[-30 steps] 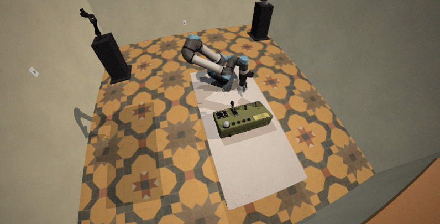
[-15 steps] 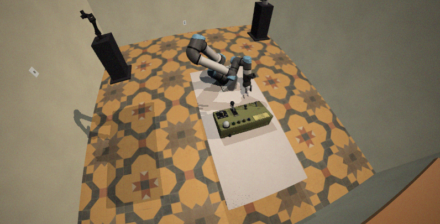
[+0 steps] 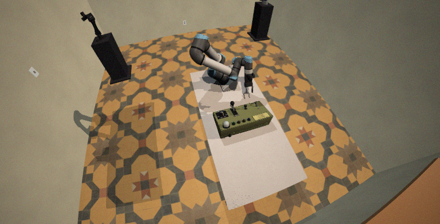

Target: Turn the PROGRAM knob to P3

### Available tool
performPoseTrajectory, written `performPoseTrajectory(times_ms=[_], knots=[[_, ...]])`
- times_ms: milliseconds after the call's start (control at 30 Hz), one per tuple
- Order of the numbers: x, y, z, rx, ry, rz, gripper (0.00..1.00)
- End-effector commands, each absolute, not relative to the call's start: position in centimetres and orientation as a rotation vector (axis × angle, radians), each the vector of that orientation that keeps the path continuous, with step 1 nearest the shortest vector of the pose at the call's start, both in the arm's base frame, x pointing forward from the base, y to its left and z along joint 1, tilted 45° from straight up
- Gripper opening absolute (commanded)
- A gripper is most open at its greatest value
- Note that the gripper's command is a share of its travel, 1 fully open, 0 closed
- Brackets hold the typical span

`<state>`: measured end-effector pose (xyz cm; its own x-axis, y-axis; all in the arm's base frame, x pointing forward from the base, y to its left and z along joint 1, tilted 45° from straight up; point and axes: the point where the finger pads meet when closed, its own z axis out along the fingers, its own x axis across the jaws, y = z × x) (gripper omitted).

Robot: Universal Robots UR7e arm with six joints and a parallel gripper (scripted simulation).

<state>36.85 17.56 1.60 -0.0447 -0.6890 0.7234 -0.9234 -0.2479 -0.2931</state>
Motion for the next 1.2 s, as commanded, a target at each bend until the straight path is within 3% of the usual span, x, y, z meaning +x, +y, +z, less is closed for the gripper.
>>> performPoseTrajectory(times_ms=[0,1167], knots=[[36.93,17.62,1.56,1.926,-1.769,1.213,1.00],[36.98,17.63,1.43,1.882,-1.855,1.271,1.00]])
